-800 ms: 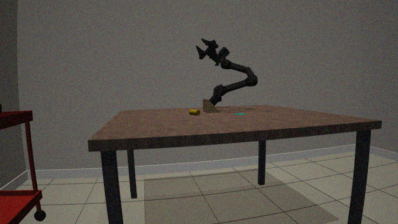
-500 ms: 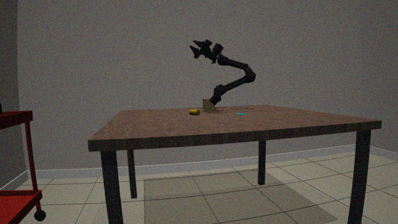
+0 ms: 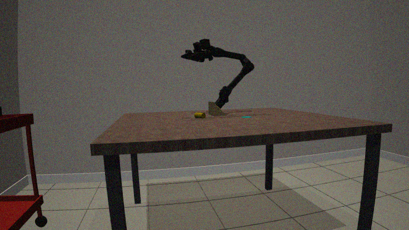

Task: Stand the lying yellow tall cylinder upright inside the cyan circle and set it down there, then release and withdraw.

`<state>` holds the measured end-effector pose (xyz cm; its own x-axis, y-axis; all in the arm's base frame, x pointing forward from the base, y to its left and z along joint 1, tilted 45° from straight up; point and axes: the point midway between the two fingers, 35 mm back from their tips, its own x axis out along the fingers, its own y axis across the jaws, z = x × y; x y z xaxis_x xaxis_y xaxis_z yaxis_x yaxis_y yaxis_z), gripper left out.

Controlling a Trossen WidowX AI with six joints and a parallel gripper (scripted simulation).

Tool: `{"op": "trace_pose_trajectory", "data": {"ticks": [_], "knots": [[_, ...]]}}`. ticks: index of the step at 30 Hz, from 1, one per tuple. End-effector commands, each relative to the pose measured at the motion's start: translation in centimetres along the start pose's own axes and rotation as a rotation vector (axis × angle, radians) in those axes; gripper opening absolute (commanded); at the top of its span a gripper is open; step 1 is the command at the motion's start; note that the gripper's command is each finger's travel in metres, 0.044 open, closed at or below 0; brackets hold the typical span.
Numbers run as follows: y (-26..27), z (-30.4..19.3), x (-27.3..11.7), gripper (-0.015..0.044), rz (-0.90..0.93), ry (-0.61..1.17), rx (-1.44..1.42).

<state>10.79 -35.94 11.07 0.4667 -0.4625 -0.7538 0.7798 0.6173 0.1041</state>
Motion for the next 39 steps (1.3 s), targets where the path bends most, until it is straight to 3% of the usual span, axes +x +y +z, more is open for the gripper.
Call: {"op": "trace_pose_trajectory", "data": {"ticks": [1, 12, 24, 32, 39], "knots": [[3.3, -2.0, 2.7, 0.0309, 0.122, 0.157, -0.183], [13.4, -9.5, 6.6, 0.0309, 0.606, 0.547, -0.736], [21.4, -17.4, 5.0, 0.0309, 1.254, 0.835, -1.206], [21.8, -18.3, 5.2, 0.0309, 1.264, 0.838, -1.211], [24.0, -26.4, 6.8, 0.0309, 1.266, 0.836, -1.211]]}}
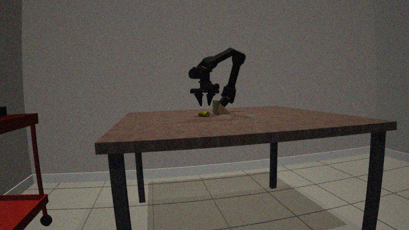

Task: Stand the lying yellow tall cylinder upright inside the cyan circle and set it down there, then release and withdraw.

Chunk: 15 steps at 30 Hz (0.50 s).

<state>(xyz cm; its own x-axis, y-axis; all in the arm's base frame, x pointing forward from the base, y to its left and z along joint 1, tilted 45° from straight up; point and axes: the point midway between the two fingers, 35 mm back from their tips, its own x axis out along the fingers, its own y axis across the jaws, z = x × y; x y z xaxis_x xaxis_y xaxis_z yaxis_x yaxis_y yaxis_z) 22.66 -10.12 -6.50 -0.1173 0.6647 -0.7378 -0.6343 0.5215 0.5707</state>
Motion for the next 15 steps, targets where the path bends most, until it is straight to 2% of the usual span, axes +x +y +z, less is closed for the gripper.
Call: {"op": "trace_pose_trajectory", "data": {"ticks": [1, 5, 13, 15], "knots": [[0.98, -0.18, 4.42, 0.0309, 0.027, -0.004, 0.011], [1.16, -0.22, 5.15, 0.0309, 0.028, -0.004, 0.011], [1.16, -0.22, 5.15, 0.0105, 0.028, -0.004, 0.011], [1.16, -0.22, 5.15, 0.0105, 0.028, -0.004, 0.011]]}}
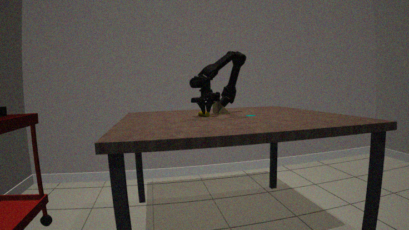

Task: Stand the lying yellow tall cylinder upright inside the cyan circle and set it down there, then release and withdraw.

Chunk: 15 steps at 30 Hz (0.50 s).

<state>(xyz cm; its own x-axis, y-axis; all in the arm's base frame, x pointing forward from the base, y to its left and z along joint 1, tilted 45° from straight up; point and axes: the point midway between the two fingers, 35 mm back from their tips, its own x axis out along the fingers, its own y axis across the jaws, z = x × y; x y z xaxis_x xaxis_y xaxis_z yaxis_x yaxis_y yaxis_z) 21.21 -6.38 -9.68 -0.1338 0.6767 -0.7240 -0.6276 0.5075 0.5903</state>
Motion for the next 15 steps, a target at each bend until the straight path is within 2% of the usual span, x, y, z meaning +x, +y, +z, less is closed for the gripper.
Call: {"op": "trace_pose_trajectory", "data": {"ticks": [1, 15], "knots": [[0.1, 0.0, 0.1, 0.0105, 0.003, -0.005, 0.006], [-0.5, 0.2, -3.7, 0.0105, 0.001, -0.004, 0.007]]}}
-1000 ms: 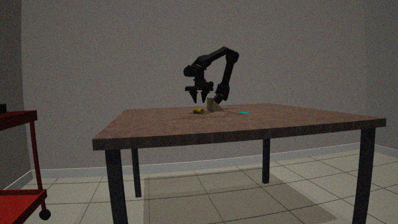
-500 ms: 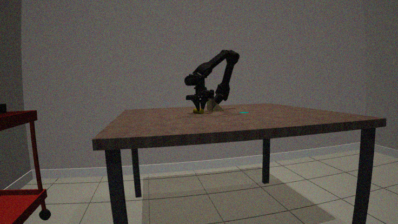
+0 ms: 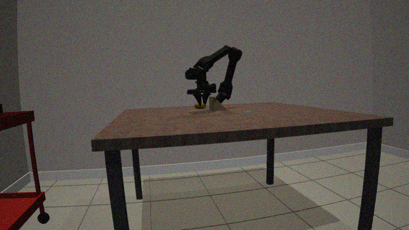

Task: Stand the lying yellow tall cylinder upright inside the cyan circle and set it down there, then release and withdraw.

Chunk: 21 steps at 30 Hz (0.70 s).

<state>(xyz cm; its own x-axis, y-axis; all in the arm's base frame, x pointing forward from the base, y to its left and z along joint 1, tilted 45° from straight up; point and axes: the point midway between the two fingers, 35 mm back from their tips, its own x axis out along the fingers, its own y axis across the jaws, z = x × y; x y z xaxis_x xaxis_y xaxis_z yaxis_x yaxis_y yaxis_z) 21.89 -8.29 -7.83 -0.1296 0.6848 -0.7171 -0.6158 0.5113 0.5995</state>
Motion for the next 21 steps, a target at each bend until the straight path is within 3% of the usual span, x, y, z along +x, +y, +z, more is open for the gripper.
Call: {"op": "trace_pose_trajectory", "data": {"ticks": [1, 21], "knots": [[-0.2, 0.0, -1.3, 0.0105, -0.005, 0.006, -0.007], [0.3, -0.1, -7.7, 0.0105, -0.004, 0.007, -0.007]]}}
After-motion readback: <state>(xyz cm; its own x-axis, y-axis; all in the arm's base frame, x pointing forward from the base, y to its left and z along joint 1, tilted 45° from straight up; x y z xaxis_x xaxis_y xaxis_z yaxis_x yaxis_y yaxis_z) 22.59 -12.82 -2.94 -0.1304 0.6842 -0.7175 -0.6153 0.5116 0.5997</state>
